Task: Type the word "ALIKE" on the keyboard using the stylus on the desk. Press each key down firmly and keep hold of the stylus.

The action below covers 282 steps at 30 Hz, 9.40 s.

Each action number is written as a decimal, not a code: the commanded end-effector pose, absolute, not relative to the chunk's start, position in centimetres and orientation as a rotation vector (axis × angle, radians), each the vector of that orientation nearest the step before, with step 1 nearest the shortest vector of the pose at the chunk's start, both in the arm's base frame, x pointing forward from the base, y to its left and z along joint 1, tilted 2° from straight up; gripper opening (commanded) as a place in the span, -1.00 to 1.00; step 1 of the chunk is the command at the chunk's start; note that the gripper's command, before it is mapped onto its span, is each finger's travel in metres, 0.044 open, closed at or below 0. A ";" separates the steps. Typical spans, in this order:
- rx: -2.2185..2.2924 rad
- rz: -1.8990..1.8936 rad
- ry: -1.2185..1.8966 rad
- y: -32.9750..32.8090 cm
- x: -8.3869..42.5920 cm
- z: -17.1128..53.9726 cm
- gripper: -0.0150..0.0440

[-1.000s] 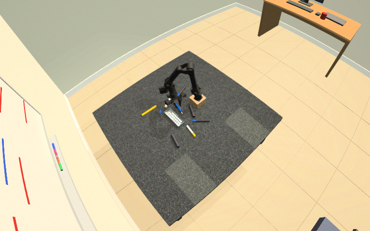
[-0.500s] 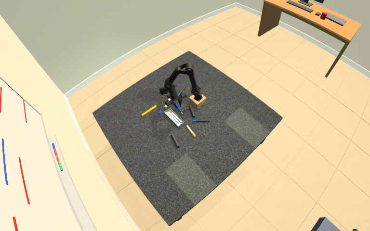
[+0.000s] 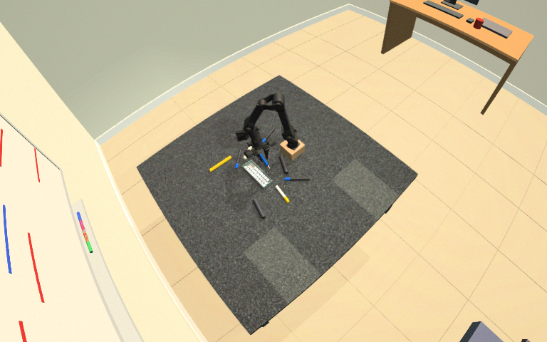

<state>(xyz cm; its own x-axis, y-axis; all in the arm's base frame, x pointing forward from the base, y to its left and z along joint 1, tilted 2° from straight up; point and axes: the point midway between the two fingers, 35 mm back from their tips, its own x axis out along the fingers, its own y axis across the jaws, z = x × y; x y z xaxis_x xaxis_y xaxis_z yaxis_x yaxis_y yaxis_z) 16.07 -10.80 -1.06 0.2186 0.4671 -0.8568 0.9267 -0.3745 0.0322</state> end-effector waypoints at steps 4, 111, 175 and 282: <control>1.950 -1.070 1.288 -10.6 16.0 -1.7 0.02; -0.067 0.322 0.485 -8.1 21.4 8.6 -0.49; -0.074 0.324 0.482 -7.8 21.5 4.3 -0.22; -0.074 0.324 0.480 -9.0 23.0 5.2 -0.49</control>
<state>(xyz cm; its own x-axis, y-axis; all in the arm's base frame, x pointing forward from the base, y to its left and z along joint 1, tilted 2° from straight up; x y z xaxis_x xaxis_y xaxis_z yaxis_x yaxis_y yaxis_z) 23.16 -9.13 5.71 0.8397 0.2901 -0.4591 -0.3279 0.9447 -0.0028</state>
